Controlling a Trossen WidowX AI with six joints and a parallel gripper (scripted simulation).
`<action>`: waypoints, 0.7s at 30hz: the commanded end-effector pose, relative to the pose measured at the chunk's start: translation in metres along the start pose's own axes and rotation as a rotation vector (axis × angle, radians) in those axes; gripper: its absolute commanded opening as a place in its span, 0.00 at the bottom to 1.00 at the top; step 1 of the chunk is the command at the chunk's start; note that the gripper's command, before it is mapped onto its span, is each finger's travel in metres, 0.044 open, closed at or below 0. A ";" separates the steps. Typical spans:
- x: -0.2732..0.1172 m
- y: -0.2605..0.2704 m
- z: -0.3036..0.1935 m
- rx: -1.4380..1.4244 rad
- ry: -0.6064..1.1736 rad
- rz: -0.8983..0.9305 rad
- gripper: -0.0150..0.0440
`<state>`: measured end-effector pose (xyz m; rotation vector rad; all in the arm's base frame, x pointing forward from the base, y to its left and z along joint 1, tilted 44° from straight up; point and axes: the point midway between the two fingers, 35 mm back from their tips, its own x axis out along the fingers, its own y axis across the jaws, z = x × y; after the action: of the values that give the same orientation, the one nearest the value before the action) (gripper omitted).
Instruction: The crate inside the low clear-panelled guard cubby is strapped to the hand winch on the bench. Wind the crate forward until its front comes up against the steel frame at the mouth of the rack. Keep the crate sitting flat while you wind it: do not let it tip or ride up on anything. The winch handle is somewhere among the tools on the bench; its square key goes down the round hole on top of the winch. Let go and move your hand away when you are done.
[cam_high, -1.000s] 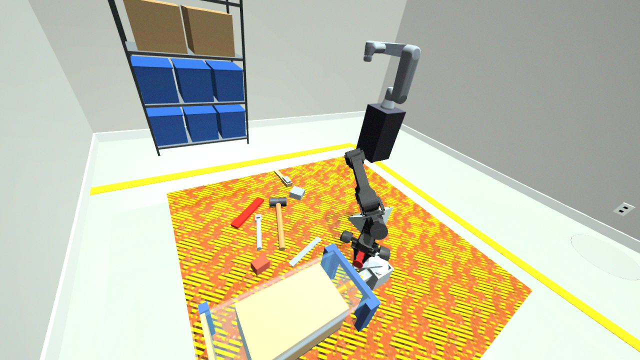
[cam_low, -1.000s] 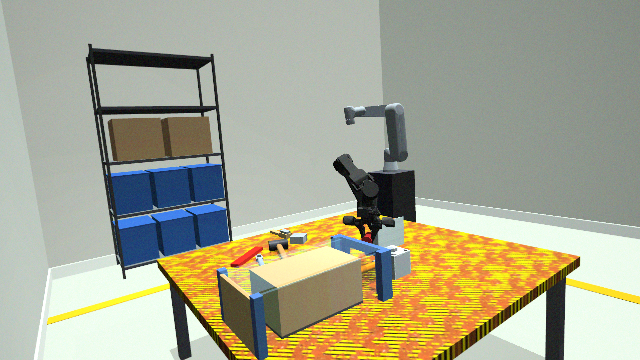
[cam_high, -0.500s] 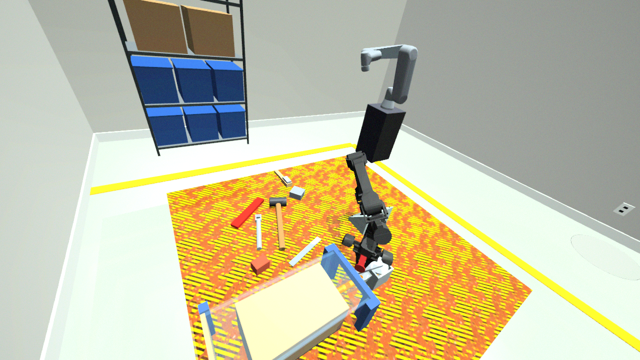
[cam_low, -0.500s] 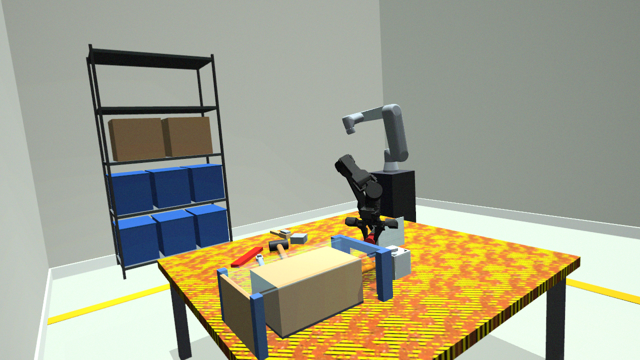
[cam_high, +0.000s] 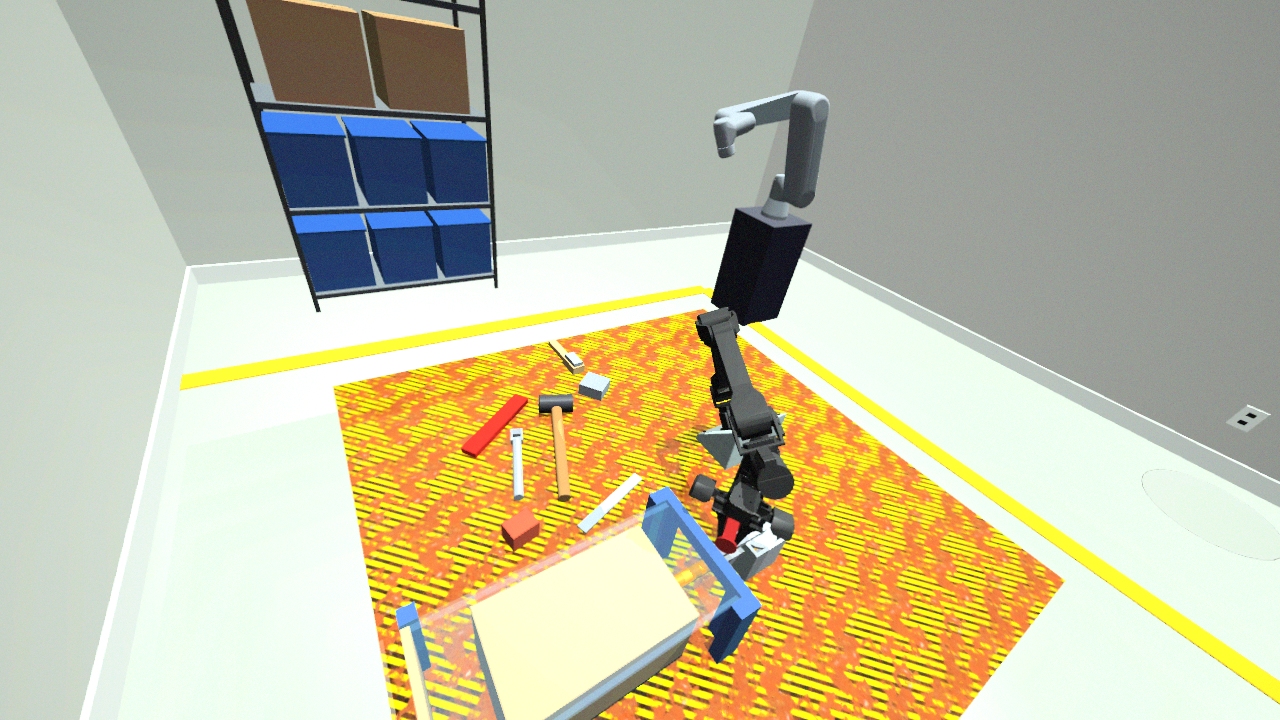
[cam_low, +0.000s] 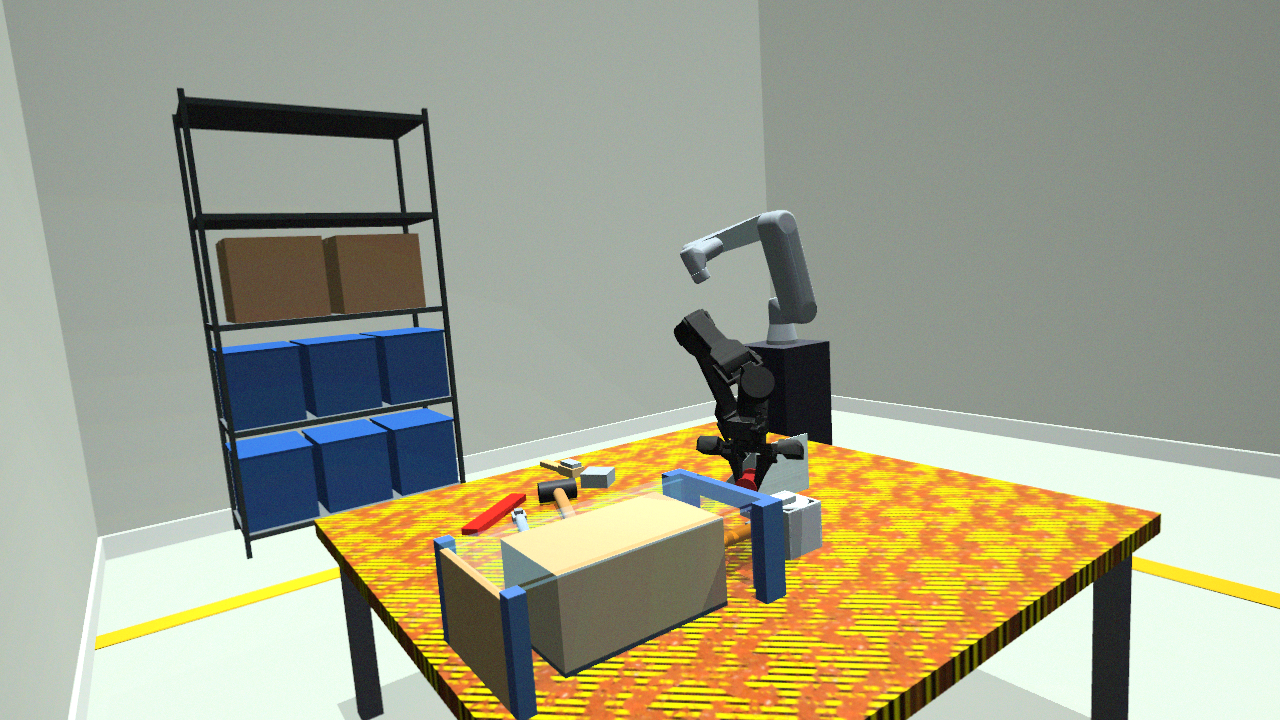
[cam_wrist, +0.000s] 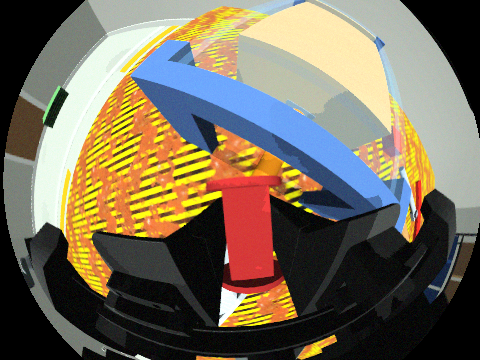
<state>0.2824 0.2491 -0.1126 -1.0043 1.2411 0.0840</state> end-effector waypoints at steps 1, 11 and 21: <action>0.003 0.014 0.005 0.010 -0.007 0.022 0.25; 0.004 0.027 0.009 0.011 -0.008 0.023 0.25; 0.004 0.041 0.012 0.011 -0.008 0.024 0.25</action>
<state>0.2775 0.2698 -0.1307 -0.9983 1.2340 0.0809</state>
